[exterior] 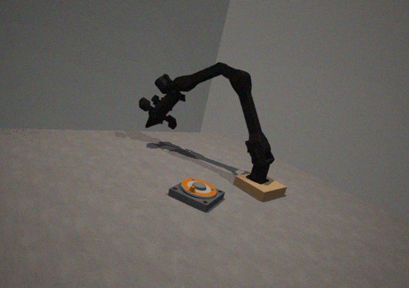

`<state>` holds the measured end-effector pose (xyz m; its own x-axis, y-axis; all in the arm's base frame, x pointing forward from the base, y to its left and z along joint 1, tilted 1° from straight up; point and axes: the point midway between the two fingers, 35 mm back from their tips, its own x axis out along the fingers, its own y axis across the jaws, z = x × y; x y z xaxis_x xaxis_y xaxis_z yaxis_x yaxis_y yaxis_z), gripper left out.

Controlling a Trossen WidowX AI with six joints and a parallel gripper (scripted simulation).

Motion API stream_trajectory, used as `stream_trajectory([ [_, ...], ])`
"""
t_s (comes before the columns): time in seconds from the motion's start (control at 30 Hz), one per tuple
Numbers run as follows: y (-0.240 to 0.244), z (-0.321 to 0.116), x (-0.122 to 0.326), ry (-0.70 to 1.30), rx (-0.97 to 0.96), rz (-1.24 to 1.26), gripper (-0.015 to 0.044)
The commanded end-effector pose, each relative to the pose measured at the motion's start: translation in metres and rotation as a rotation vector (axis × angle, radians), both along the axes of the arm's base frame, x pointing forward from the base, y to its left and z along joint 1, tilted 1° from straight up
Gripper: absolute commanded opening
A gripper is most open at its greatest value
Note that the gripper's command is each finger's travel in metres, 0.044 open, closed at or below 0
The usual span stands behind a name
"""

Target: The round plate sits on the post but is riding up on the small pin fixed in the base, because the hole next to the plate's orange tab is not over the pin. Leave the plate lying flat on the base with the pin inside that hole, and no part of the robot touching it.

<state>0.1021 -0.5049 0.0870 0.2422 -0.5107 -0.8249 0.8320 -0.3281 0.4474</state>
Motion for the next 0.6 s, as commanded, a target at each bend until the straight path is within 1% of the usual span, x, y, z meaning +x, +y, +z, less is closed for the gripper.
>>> stream_trajectory([
  [0.0, 0.039, 0.005, 0.061, 0.049, 0.030, 0.161, 0.0000],
  [0.07, 0.061, 0.006, 0.089, 0.075, 0.044, 0.244, 0.0000],
  [0.13, 0.072, 0.006, 0.101, 0.088, 0.051, 0.286, 0.0000],
  [0.27, 0.137, 0.006, 0.158, 0.166, 0.086, 0.524, 0.0000],
  [0.33, 0.166, 0.006, 0.178, 0.201, 0.097, 0.626, 0.0000],
  [0.4, 0.179, 0.006, 0.185, 0.216, 0.102, 0.669, 0.0000],
  [0.57, 0.273, 0.006, 0.221, 0.329, 0.124, 0.982, 0.0000],
])
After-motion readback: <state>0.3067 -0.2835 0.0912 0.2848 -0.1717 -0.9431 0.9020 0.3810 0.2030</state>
